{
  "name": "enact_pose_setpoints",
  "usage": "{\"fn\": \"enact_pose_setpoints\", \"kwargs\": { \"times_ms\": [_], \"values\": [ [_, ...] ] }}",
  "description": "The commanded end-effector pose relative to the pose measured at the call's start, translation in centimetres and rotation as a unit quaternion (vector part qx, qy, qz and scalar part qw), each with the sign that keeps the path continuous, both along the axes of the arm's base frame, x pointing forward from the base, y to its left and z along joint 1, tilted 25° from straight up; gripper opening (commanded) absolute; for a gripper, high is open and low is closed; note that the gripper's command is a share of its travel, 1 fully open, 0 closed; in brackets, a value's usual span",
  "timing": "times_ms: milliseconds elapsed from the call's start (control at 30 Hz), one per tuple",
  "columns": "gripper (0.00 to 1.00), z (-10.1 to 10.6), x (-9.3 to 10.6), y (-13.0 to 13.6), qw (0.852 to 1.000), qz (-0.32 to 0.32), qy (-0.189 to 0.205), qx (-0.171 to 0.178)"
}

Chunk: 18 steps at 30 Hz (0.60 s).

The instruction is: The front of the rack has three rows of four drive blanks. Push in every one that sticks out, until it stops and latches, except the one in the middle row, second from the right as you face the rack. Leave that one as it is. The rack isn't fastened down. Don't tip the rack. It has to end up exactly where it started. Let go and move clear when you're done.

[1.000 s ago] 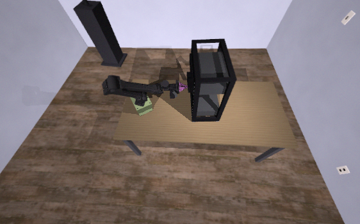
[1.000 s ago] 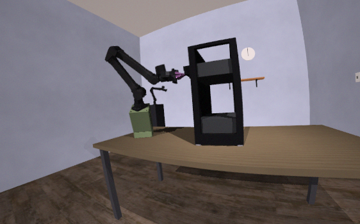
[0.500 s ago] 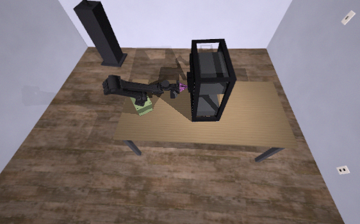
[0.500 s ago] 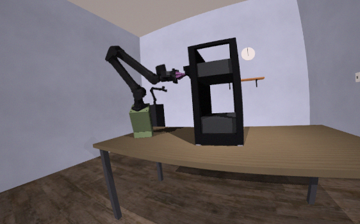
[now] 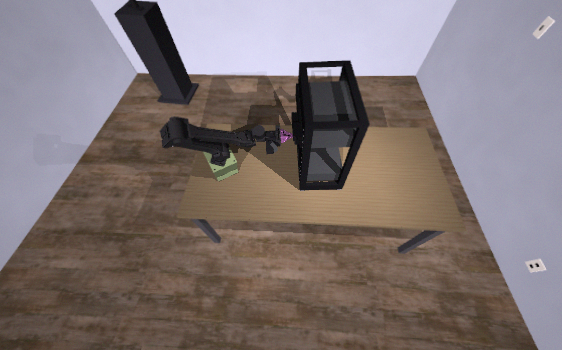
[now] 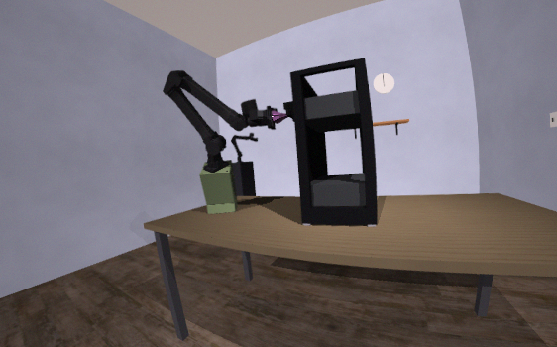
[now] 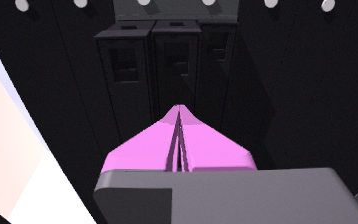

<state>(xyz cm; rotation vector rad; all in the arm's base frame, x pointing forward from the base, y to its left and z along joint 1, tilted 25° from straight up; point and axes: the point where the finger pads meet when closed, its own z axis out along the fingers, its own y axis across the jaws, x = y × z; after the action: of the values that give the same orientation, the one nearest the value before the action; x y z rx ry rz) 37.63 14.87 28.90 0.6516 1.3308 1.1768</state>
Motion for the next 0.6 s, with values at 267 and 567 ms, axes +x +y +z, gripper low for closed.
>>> {"fn": "enact_pose_setpoints", "kwargs": {
  "times_ms": [267, 567],
  "values": [
    [0.0, 3.6, 3.8, 1.0, 1.0, -0.003, -0.022, 0.02],
    [0.0, 3.6, 3.9, 1.4, 1.0, 0.002, -0.021, 0.019]
  ]
}}
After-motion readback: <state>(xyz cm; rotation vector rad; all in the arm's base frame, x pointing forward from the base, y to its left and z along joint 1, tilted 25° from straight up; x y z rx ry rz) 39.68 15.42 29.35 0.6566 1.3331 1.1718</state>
